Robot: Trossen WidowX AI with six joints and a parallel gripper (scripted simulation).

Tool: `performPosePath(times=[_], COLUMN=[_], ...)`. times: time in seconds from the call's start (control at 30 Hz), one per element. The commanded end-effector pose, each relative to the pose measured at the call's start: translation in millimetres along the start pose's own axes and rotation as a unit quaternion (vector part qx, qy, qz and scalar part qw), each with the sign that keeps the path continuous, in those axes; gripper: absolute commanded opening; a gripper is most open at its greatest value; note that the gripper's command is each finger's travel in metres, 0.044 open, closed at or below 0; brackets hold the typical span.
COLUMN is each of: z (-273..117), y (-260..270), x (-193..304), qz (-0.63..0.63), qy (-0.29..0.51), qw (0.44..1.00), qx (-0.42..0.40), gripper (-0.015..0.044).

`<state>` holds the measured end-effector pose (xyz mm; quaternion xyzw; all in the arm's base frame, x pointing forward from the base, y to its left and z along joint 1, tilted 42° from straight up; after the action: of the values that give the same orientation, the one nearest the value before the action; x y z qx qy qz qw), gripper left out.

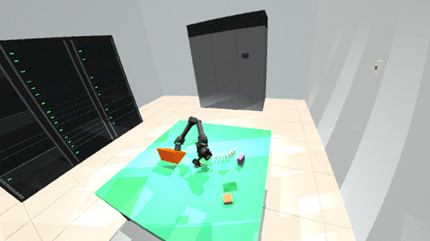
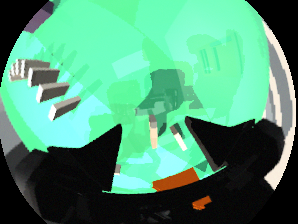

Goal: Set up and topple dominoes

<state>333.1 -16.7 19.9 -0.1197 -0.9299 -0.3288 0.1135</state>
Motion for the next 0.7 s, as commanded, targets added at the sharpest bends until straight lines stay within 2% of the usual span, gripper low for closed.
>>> performPosePath(times=[0.0, 0.4, 0.67], z=[9.7, 18.7, 18.7], y=[0.2, 0.2, 0.2], x=[2.9, 3.5, 3.5], qz=[0.004, 0.004, 0.004], qy=[0.005, 0.005, 0.005], qw=[1.000, 1.000, 1.000], qx=[-0.002, -0.002, -0.002], gripper=[0.0440, 0.0440, 0.0230])
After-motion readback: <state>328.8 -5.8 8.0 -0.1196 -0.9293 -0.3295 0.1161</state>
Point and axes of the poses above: the point midway between the two fingers, 35 mm back from their tips, its own z axis out along the fingers, its own y axis across the jaws, x = y × z, the point moved 7 cm from there along -z, back along the fingers, and after that the axes turned 10 degrees about z, right-handed, at the moved point
